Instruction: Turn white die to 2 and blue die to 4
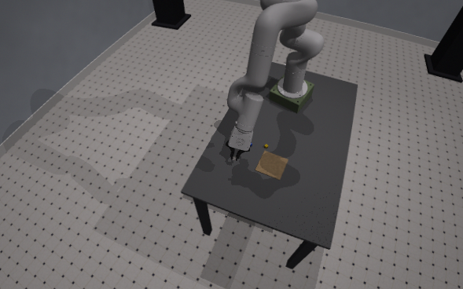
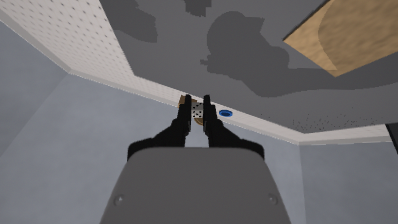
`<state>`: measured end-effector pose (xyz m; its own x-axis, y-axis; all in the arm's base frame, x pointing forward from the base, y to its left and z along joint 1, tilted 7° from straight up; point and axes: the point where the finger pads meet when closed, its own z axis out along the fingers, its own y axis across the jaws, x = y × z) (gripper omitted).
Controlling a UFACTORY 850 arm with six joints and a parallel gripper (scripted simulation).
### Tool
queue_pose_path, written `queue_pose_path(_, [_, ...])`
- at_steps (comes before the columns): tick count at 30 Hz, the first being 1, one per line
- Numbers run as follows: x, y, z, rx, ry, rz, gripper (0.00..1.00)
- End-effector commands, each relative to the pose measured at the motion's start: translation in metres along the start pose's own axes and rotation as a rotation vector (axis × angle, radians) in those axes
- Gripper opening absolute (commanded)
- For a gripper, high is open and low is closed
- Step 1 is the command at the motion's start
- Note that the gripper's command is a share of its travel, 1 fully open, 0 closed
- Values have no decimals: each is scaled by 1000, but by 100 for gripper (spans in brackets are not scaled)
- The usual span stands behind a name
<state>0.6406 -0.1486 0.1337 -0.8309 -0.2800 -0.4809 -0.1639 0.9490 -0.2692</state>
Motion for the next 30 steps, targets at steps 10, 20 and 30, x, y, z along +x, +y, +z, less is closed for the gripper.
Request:
queue_pose_path(10, [-3, 26, -2, -144, -85, -409, 11])
queue_pose_path(20, [2, 41, -5, -204, -104, -658, 11])
queue_pose_path(30, [13, 55, -8, -269, -123, -933, 11])
